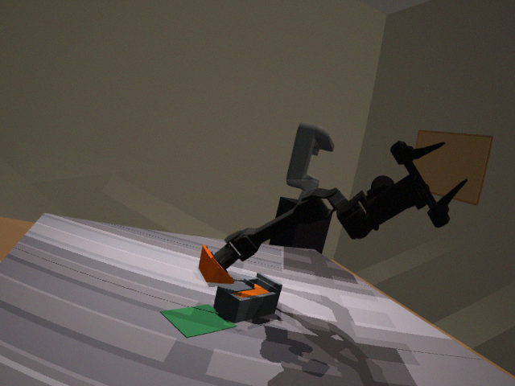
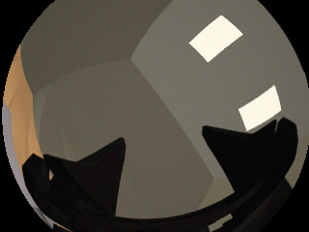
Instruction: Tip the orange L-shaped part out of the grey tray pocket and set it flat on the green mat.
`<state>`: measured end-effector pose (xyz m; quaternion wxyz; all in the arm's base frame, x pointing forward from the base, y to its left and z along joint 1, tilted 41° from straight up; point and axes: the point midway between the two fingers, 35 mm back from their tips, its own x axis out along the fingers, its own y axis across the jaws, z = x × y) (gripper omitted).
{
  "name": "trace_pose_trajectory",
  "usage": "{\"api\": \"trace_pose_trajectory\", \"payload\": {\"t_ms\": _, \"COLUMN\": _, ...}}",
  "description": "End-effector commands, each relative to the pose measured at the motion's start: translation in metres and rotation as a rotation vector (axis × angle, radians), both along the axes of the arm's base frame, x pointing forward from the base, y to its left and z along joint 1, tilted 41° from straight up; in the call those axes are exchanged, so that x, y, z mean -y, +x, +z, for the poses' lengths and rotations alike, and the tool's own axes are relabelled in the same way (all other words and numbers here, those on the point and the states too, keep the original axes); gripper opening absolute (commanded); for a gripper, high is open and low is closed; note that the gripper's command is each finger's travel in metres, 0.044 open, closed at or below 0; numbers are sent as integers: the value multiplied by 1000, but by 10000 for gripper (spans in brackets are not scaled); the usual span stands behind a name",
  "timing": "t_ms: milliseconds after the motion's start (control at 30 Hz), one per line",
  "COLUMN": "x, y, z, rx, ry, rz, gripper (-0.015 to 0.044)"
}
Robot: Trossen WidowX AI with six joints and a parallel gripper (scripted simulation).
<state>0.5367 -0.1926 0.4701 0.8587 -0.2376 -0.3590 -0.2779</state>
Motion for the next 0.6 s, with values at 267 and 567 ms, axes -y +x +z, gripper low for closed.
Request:
{"api": "trace_pose_trajectory", "payload": {"t_ms": 267, "x": 39, "y": 22, "z": -103, "rx": -675, "ry": 19, "rz": -13, "gripper": 180}}
{"api": "trace_pose_trajectory", "payload": {"t_ms": 567, "x": 43, "y": -25, "z": -212, "rx": -1202, "ry": 107, "rz": 106, "gripper": 180}}
